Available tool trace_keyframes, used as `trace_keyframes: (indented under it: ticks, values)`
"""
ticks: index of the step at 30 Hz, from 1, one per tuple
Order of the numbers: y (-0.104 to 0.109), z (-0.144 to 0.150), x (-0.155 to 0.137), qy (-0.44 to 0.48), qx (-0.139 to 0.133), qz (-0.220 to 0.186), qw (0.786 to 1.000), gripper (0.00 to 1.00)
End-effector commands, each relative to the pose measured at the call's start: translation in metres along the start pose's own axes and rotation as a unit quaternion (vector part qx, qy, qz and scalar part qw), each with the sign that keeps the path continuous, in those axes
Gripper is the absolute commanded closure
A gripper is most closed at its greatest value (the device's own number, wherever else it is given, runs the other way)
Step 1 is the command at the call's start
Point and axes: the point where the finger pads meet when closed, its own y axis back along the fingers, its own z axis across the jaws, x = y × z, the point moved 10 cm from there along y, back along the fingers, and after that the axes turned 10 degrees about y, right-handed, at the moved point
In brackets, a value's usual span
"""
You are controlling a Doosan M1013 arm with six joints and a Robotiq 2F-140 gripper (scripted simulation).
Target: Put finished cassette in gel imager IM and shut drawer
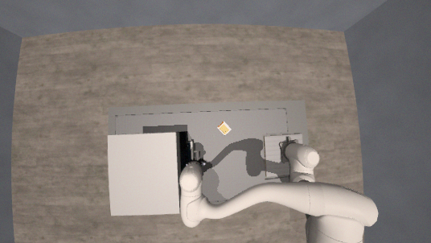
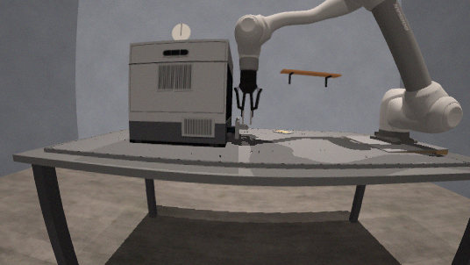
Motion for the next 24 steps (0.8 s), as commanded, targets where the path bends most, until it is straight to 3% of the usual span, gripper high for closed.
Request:
trace_keyframes:
  ticks: [1,24]
  values:
    - [-0.003,0.0,0.0,0.0,0.0,0.0,1.0,0.73]
    - [-0.022,0.0,0.0,0.0,0.0,0.0,1.0,0.73]
